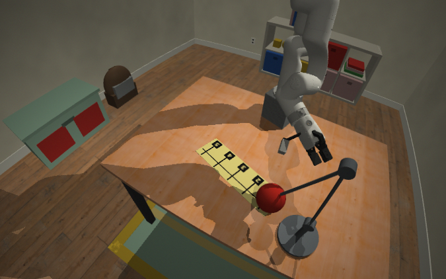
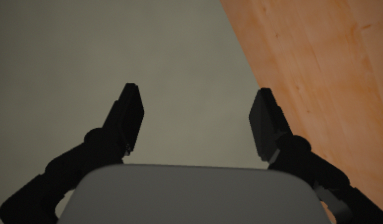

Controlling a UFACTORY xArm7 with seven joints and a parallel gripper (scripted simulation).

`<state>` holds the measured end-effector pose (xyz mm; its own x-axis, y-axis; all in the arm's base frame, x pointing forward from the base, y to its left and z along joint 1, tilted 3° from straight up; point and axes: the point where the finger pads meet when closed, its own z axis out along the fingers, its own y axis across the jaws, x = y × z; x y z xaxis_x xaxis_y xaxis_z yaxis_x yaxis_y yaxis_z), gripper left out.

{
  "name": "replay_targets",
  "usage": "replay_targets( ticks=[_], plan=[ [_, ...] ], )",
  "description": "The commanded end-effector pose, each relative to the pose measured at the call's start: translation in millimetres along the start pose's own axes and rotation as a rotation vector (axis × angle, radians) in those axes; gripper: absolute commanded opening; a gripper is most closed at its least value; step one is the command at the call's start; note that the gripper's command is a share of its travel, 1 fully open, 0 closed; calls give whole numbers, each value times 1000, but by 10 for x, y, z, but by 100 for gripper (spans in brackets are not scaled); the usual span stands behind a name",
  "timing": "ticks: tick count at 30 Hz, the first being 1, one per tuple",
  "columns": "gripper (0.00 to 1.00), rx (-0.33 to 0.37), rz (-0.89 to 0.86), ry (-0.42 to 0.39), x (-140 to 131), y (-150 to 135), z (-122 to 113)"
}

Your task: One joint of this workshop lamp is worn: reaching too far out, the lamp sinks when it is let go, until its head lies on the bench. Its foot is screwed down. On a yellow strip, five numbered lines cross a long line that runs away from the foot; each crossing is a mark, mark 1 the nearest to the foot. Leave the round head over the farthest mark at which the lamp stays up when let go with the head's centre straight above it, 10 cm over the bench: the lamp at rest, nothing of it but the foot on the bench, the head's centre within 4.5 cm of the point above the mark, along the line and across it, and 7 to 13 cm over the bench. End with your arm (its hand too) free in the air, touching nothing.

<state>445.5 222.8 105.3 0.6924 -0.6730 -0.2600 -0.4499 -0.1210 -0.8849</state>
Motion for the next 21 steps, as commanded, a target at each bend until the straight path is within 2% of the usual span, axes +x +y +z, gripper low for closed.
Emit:
replay_targets(
  ticks=[1,21],
  plan=[
    [100,-34,59,-8,99,34,-45],
    [100,-184,346,5,588,331,-334]
  ],
)
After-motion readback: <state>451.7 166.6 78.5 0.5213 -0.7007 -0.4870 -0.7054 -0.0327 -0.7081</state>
